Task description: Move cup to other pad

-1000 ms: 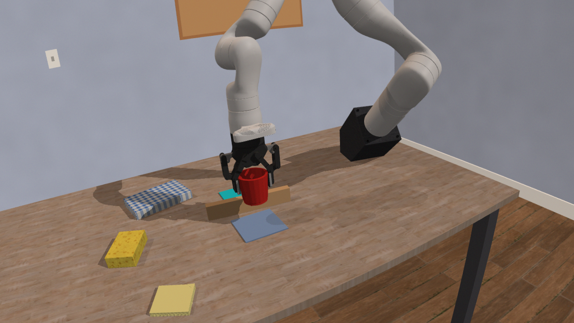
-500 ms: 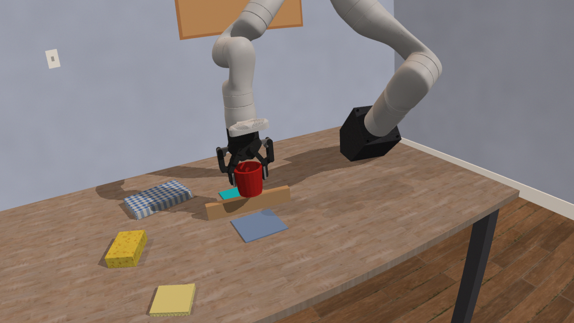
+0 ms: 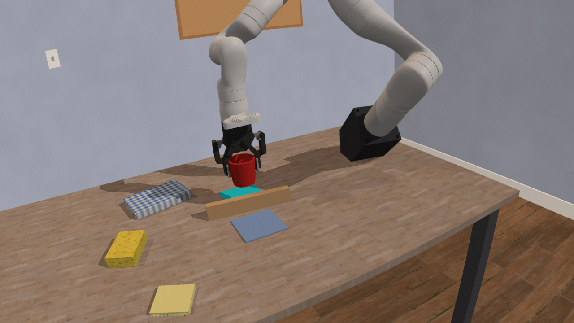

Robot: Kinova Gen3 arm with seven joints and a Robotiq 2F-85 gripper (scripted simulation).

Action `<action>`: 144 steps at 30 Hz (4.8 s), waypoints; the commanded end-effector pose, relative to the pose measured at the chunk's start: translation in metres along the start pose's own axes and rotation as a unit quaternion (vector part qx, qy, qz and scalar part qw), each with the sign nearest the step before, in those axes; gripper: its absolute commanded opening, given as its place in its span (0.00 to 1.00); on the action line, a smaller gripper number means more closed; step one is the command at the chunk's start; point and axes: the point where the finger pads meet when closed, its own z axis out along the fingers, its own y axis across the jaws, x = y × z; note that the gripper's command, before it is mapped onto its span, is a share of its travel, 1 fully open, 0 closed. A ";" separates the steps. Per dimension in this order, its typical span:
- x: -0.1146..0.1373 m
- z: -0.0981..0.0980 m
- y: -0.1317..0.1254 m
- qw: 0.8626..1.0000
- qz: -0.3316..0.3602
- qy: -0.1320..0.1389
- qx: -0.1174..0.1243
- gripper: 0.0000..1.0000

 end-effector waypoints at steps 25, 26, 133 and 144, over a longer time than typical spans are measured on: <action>-0.058 0.000 0.002 1.000 0.006 0.003 -0.003 0.82; -0.058 0.000 0.002 1.000 0.006 0.003 -0.003 0.82; -0.058 0.062 0.002 1.000 0.006 0.003 -0.003 1.00; -0.058 0.062 0.002 1.000 0.006 0.003 -0.003 1.00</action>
